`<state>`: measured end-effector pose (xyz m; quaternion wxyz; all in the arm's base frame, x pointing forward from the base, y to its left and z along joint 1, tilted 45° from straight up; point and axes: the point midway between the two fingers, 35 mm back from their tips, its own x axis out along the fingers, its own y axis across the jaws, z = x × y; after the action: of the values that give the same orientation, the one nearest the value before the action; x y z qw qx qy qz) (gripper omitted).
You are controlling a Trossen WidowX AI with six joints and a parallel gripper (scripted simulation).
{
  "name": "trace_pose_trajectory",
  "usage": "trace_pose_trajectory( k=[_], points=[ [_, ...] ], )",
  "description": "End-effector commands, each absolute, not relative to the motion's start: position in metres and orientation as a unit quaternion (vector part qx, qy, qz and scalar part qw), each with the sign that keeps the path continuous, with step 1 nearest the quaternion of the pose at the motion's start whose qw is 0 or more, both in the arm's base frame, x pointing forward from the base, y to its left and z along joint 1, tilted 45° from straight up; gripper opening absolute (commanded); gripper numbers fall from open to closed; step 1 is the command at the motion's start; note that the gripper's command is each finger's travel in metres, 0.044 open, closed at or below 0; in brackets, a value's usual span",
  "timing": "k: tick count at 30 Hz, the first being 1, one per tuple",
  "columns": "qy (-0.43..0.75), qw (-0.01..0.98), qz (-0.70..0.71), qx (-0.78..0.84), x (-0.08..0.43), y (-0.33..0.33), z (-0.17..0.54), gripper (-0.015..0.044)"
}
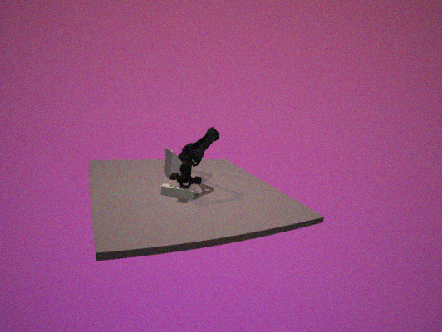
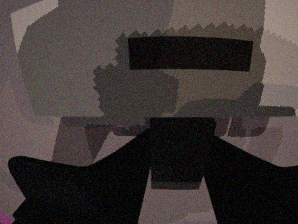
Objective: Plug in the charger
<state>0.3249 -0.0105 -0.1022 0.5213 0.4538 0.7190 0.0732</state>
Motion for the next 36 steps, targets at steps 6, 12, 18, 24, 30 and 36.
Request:
trace_pose_trajectory(
  k=[6, 12, 18, 24, 30, 36],
  points=[
    [0.714, 0.53, 0.075, 0.451, 0.3329, -0.0148, -0.1043, 0.0],
    [0.714, 0.53, 0.075, 0.451, 0.335, -0.0158, -0.1052, 0.0],
    [0.714, 0.53, 0.075, 0.451, 0.337, -0.0167, -0.1061, 0.0],
    [0.714, 0.53, 0.075, 0.451, 0.3387, -0.0175, -0.1069, 0.0],
    [0.714, 0.53, 0.075, 0.451, 0.3385, -0.0173, -0.1069, 0.0],
    [0.714, 0.53, 0.075, 0.451, 0.3379, -0.017, -0.1066, 0.0]
  ],
)
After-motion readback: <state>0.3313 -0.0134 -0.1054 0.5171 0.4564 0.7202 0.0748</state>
